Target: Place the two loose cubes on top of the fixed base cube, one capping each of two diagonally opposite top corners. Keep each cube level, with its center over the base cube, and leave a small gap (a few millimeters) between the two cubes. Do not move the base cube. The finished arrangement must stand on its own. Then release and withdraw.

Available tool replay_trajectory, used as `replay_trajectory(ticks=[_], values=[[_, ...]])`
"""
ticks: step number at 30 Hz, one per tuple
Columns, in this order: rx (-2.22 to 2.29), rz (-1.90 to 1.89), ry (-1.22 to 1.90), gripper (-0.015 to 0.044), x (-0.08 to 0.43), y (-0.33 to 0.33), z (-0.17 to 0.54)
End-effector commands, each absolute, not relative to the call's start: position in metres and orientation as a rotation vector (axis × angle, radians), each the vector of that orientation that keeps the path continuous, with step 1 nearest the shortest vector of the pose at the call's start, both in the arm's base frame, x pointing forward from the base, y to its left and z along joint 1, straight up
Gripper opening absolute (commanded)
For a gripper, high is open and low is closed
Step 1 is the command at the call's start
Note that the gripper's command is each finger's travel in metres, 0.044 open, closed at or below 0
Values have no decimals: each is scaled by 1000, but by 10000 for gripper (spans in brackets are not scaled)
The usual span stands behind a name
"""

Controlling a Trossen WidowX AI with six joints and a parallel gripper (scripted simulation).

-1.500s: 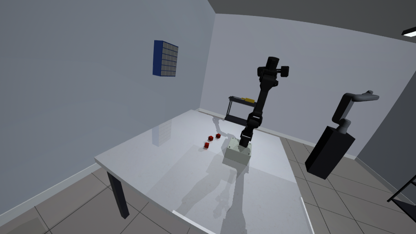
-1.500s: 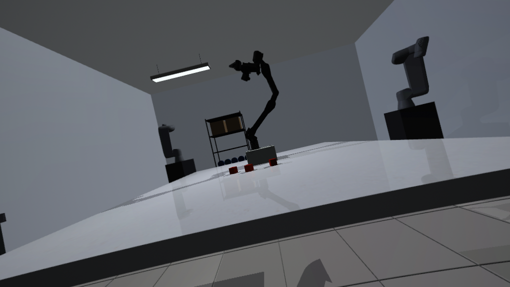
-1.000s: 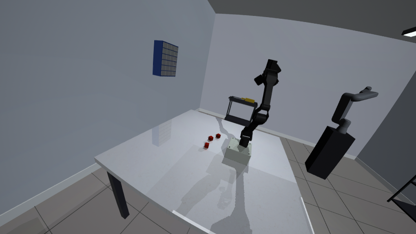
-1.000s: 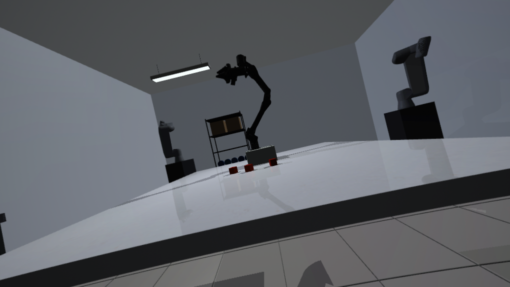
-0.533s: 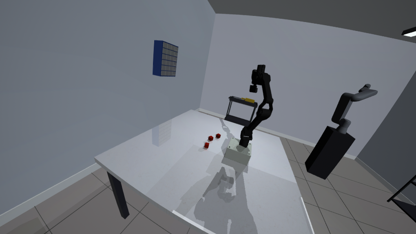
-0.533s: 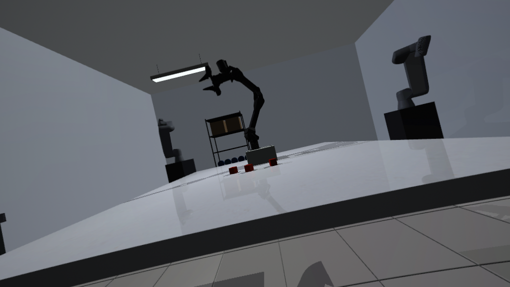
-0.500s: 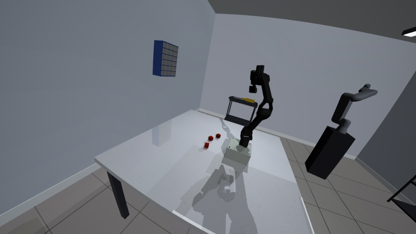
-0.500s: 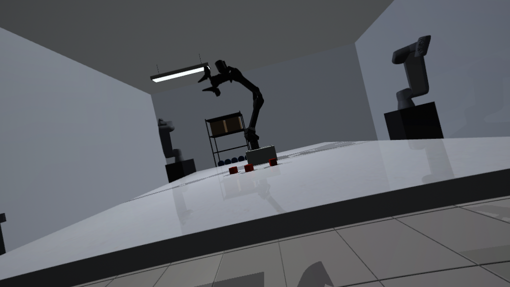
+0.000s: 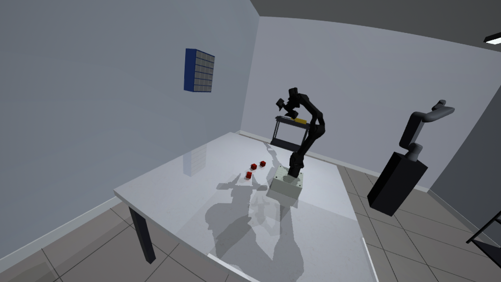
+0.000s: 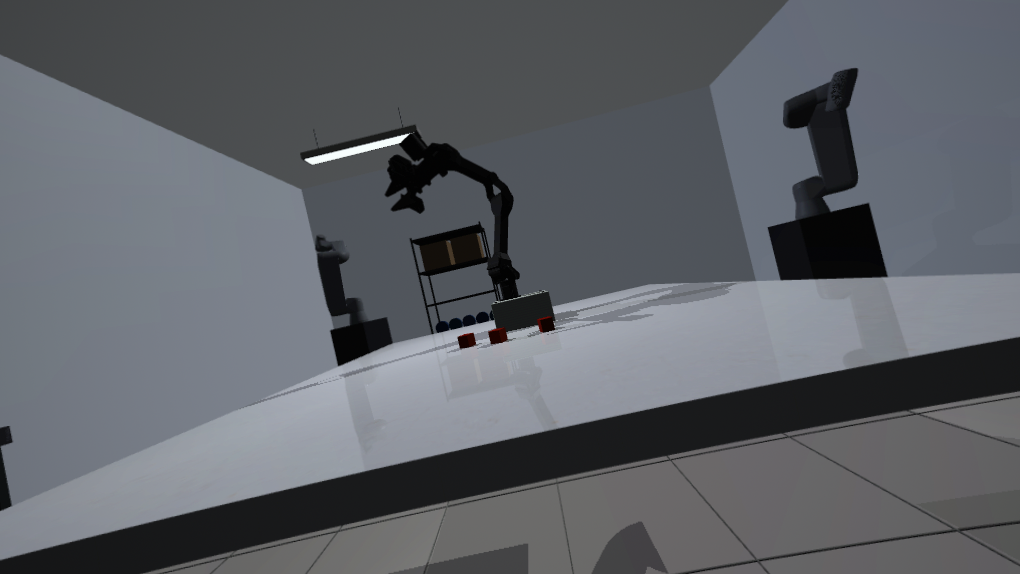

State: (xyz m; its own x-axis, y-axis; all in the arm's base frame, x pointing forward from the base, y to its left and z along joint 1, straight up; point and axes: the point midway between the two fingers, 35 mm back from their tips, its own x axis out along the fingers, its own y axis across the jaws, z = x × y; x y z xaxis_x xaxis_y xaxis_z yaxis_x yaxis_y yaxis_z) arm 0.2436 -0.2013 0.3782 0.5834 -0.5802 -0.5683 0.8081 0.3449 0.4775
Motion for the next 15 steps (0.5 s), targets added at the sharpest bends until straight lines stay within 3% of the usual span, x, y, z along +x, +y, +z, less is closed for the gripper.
replay_trajectory(ticks=[1, 15], values=[[536, -738, 631, 265, 282, -179, 325], [-205, -64, 1154, 265, 332, -93, 200]])
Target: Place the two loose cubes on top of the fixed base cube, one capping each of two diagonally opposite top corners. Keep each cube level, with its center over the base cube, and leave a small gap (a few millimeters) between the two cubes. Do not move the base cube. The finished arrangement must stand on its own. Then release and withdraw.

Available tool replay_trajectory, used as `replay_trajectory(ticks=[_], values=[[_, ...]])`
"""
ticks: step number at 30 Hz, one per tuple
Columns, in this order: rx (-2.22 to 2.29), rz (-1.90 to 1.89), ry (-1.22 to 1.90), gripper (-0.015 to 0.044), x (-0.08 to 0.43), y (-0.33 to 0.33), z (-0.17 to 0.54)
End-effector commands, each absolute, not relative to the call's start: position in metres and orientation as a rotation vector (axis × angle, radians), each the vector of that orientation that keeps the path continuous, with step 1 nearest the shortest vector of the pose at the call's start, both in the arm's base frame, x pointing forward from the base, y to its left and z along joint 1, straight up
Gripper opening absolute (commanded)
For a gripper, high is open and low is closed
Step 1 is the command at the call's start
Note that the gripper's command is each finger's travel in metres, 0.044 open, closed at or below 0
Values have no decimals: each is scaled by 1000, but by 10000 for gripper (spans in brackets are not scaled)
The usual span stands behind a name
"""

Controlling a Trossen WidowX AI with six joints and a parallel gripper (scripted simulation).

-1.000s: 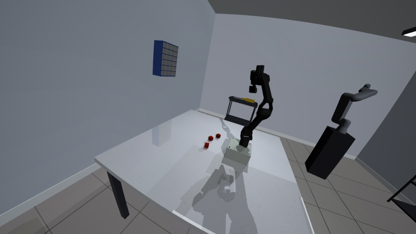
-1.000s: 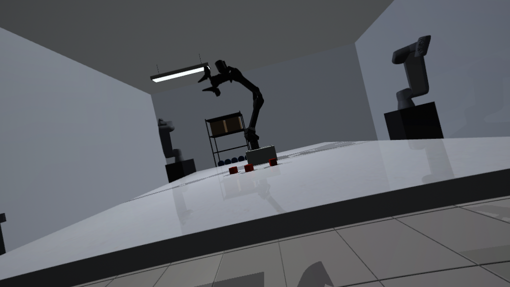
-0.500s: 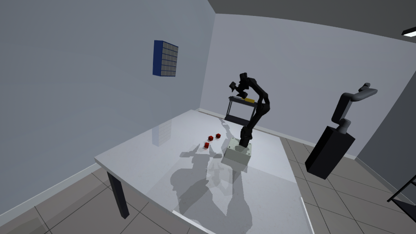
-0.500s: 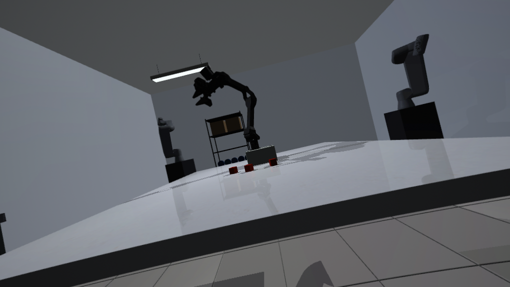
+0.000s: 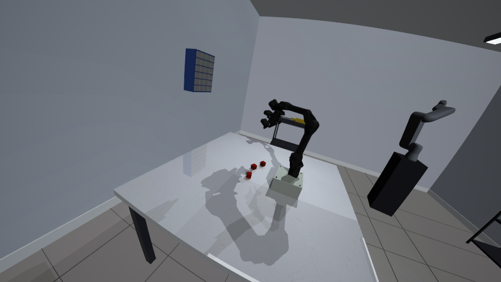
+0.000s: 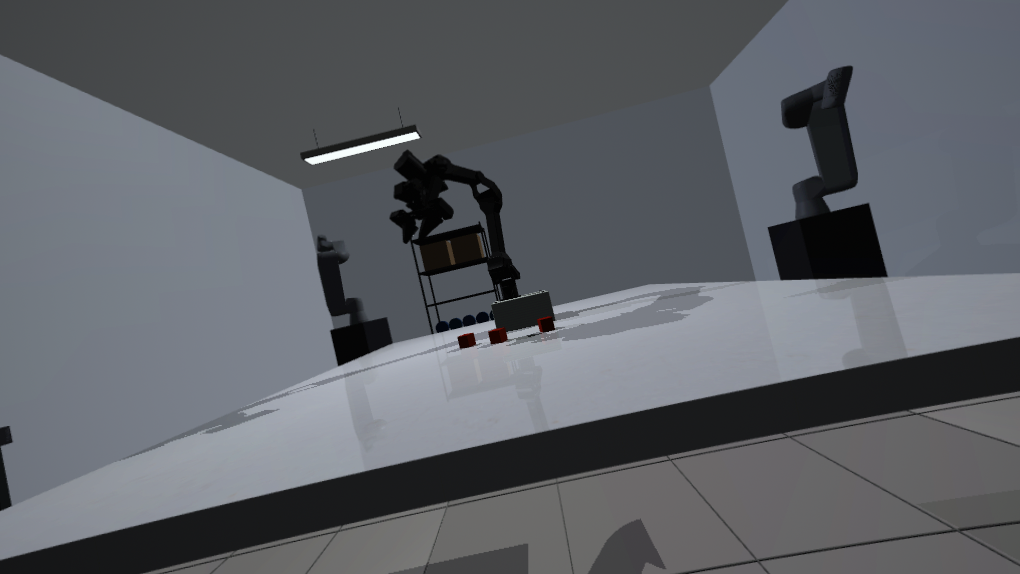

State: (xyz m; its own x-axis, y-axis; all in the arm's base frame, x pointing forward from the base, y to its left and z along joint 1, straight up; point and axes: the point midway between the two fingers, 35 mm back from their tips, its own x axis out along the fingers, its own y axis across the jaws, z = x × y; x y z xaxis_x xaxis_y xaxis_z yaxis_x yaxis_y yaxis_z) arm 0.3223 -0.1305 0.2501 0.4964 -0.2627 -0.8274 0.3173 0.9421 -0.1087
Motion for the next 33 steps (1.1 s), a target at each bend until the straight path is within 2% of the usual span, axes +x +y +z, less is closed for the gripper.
replay_trajectory(ticks=[1, 16, 28, 33], values=[[-257, -7, 1177, 265, 333, -86, 192], [-976, 938, 1306, 265, 307, 14, 77], [-993, 964, 1303, 265, 305, 17, 73], [-992, 964, 1303, 265, 308, 17, 27]])
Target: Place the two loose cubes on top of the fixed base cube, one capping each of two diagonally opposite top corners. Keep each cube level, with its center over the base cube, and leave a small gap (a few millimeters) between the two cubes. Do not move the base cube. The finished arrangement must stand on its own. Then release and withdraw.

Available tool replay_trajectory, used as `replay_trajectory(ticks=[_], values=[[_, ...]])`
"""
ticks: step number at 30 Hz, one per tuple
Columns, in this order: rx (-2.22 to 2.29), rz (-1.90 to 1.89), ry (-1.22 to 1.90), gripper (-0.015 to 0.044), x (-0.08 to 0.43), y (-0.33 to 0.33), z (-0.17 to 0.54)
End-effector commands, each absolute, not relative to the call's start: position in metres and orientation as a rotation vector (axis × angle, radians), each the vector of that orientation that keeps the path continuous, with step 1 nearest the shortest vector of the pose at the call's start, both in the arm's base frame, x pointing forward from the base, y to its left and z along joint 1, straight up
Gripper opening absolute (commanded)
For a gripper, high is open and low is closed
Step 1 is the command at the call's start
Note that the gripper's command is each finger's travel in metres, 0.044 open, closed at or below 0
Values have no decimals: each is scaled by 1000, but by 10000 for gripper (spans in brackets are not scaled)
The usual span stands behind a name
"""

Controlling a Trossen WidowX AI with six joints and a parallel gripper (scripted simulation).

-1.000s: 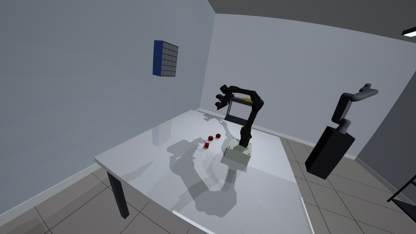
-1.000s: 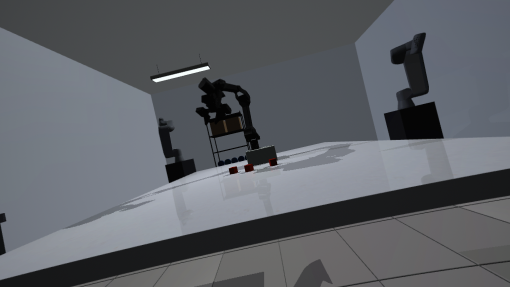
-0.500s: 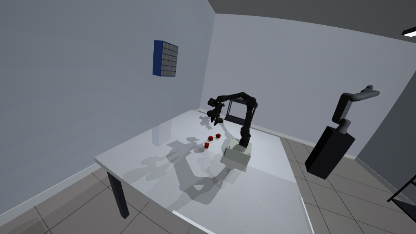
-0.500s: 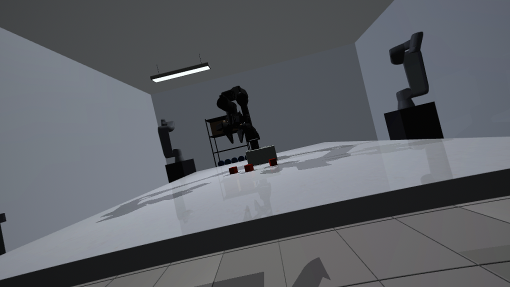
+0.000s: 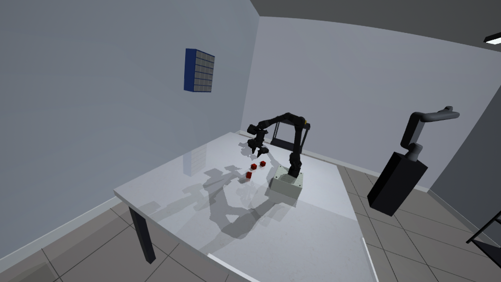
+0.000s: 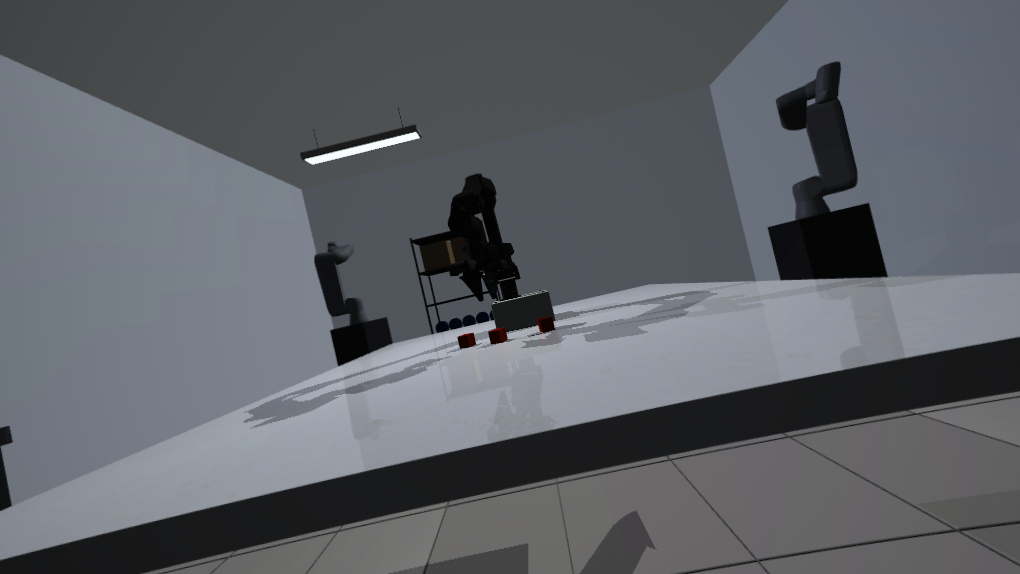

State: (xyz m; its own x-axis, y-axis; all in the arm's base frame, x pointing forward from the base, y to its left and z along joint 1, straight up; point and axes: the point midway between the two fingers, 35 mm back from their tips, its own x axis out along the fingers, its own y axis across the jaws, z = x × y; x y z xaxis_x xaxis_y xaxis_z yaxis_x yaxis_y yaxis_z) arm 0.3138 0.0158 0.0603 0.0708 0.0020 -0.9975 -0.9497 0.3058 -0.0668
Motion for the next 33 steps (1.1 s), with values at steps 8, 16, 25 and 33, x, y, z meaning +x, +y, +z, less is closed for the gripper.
replay_trajectory(ticks=[8, 16, 25, 33], values=[[-992, 964, 1304, 265, 307, 17, 9], [-992, 964, 1304, 265, 307, 17, -3], [-992, 964, 1304, 265, 308, 17, -17], [-992, 964, 1304, 265, 308, 17, -30]])
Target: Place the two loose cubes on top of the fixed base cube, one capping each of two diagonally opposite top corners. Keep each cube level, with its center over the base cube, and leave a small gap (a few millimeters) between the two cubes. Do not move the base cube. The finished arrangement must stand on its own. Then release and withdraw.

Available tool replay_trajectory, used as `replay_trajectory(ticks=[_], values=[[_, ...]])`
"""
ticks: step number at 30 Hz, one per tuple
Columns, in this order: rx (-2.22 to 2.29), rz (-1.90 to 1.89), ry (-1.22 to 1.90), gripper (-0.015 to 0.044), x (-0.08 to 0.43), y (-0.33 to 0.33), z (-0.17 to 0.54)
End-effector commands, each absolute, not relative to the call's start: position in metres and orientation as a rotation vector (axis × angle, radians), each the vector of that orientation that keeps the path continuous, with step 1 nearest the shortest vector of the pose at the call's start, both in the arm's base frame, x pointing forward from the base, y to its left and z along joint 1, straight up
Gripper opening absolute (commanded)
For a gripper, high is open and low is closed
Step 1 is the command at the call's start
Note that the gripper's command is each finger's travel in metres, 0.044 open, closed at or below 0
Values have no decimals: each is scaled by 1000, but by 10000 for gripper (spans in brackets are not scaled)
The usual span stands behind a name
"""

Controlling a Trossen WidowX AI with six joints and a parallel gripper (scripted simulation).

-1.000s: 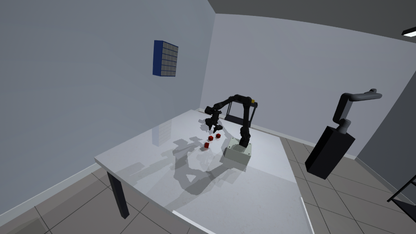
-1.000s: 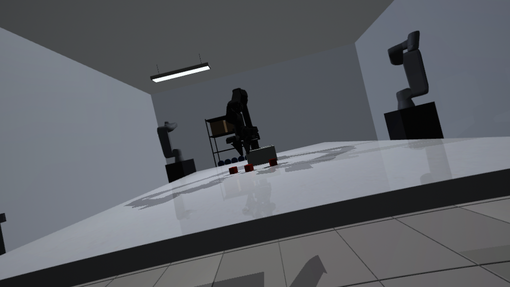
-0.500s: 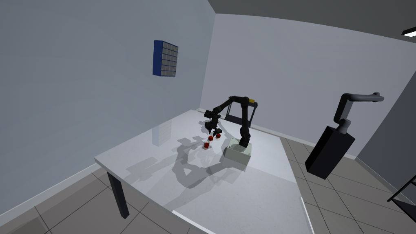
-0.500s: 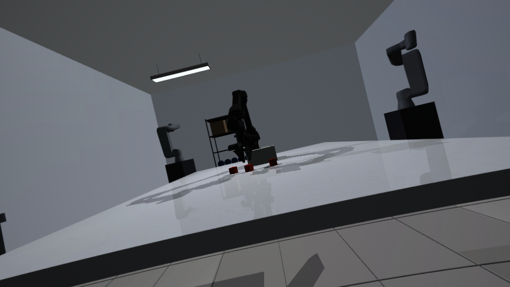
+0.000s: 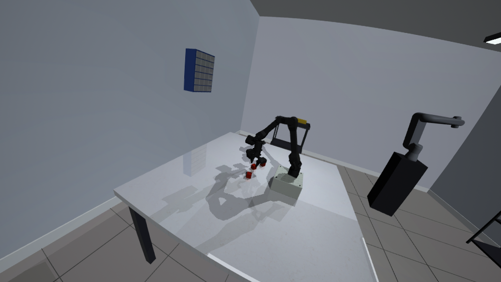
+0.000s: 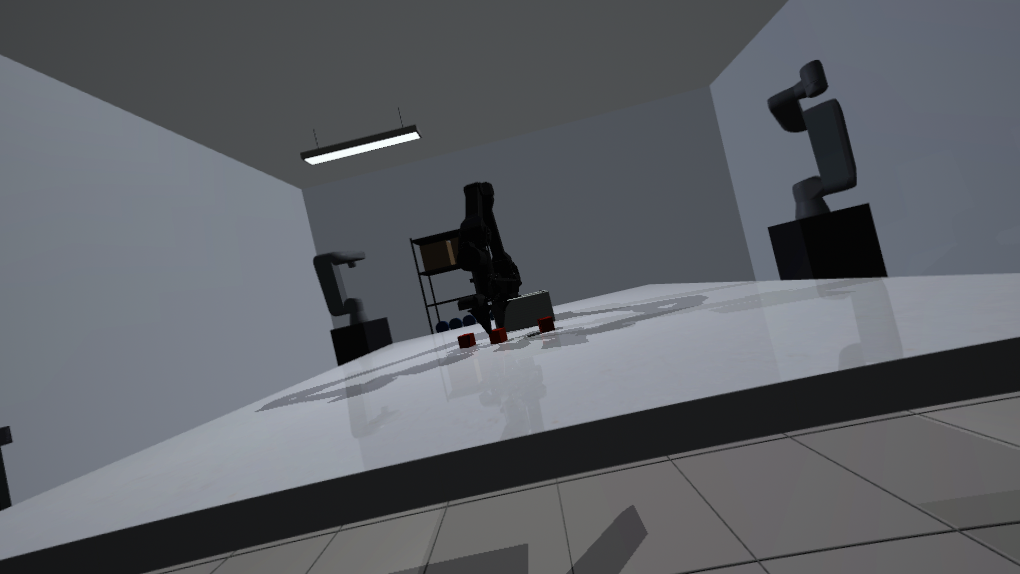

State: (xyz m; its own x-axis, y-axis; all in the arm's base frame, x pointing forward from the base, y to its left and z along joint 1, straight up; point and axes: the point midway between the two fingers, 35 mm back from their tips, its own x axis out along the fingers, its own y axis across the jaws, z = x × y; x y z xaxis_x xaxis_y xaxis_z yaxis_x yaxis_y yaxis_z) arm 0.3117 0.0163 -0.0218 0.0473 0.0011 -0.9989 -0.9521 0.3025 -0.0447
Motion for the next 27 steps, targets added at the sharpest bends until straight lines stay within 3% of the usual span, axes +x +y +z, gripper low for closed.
replay_trajectory(ticks=[1, 5, 11, 27], values=[[-992, 964, 1304, 265, 308, 17, -31], [-992, 964, 1304, 265, 308, 17, -35], [-992, 964, 1304, 107, 308, 17, -35], [-993, 963, 1303, 105, 313, 17, 0]])
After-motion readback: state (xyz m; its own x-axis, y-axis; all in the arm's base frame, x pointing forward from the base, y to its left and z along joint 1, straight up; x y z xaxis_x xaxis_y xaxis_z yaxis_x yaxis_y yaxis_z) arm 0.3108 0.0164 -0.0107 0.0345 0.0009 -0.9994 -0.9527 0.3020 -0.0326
